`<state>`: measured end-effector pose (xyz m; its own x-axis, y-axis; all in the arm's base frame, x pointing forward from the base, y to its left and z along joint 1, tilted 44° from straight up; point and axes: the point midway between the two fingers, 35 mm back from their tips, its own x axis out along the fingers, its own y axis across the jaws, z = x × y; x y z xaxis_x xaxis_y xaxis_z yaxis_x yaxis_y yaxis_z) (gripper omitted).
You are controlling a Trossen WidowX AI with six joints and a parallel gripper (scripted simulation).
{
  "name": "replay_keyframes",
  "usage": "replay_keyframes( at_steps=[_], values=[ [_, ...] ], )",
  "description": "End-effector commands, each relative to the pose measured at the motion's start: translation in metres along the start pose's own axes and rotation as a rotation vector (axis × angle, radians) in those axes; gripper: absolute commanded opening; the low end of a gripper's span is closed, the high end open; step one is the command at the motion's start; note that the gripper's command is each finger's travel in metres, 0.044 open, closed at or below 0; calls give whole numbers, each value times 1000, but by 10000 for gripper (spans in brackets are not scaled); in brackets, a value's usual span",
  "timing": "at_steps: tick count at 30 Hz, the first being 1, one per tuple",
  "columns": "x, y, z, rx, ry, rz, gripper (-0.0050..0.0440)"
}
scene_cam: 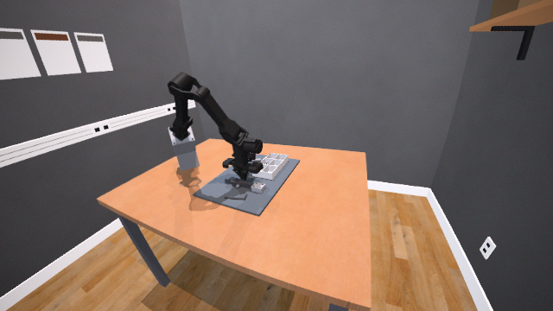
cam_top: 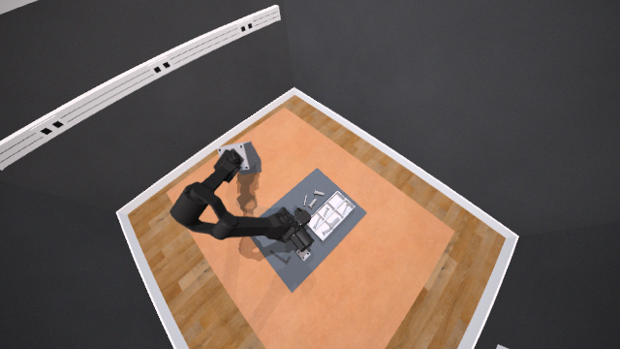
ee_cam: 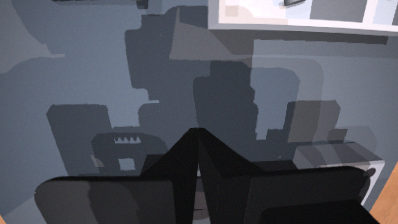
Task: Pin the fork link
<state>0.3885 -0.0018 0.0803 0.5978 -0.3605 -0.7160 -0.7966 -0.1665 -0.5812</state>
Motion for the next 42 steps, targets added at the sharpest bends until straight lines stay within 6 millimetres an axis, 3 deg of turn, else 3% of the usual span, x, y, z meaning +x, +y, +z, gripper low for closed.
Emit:
replay_keyframes(
  at_steps=[1, 42],
  values=[
    [-4, -3, -5, 7, 4, -14, -50],
    [-2, -4, 9, 8, 3, -12, -50]
  ],
)
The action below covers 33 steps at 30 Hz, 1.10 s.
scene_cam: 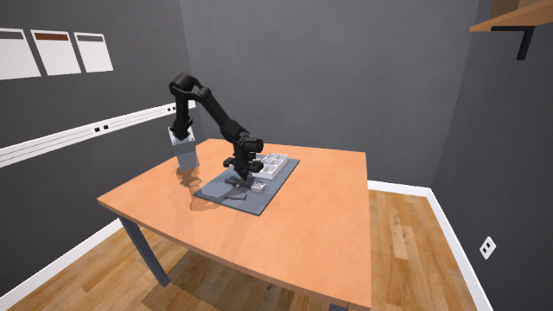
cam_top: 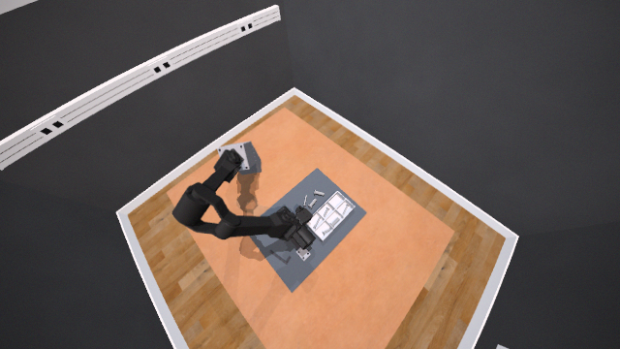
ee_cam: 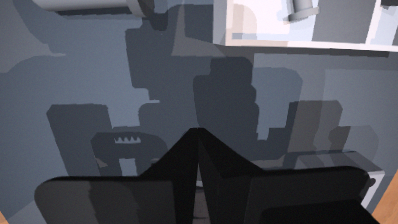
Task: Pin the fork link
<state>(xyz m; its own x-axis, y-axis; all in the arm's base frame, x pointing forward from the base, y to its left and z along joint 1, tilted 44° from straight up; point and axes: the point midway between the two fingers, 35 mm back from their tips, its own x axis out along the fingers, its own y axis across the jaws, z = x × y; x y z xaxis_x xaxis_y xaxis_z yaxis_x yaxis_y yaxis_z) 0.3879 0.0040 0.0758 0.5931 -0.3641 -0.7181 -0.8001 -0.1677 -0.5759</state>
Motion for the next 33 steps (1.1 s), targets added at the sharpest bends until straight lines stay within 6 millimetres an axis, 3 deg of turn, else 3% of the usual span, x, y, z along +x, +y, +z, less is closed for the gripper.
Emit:
replay_keyframes(
  at_steps=[1, 23, 33],
  values=[
    [-3, -6, 2, 11, 0, -17, -50],
    [-3, -6, 4, 12, -1, -18, -50],
    [-13, -9, 2, 19, 0, -31, -50]
  ],
)
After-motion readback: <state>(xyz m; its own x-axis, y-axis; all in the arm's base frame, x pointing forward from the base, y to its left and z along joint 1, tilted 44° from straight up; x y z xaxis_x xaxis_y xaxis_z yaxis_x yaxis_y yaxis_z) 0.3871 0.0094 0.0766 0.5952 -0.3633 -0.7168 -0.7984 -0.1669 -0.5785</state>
